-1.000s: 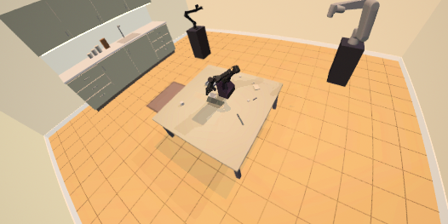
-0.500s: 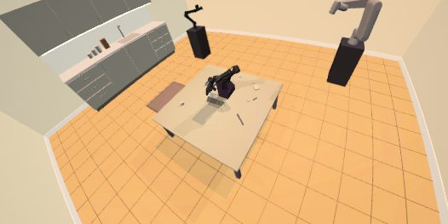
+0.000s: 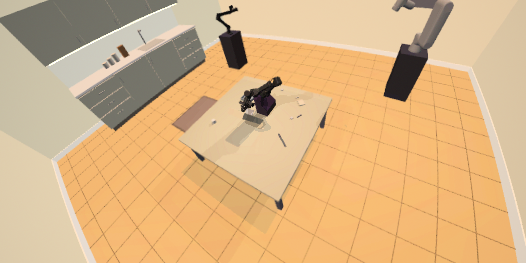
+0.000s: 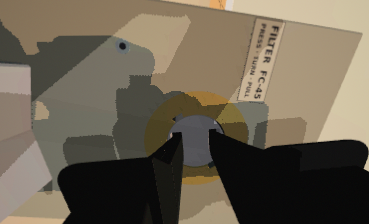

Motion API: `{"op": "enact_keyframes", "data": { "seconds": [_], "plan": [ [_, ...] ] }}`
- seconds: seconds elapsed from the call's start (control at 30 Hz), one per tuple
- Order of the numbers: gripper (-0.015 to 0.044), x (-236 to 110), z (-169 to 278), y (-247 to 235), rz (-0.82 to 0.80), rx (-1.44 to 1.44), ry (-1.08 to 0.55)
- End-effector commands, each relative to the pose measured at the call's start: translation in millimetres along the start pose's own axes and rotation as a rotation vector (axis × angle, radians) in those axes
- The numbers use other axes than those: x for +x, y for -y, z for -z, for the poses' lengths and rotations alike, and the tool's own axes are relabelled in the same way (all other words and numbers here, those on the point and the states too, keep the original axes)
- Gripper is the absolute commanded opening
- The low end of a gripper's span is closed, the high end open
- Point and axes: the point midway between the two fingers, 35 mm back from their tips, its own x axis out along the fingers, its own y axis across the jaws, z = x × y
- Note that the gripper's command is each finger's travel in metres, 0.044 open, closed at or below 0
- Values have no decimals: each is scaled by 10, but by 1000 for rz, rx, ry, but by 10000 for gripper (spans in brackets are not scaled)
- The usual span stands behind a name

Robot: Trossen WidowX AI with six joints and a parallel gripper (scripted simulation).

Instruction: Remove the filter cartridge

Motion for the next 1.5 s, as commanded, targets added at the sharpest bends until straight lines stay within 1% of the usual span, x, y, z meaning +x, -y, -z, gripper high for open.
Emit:
{"op": "enact_keyframes", "data": {
  "seconds": [0.0, 1.0, 1.17, 1.47],
  "plan": [
    [0, 32, 1, -5, -7, 154, -4],
    [0, 19, 0, -5, -4, 1200, -8],
    [0, -7, 7, -2, -5, 1150, -10],
    [0, -422, 43, 10, -12, 1104, -22]
  ]
}}
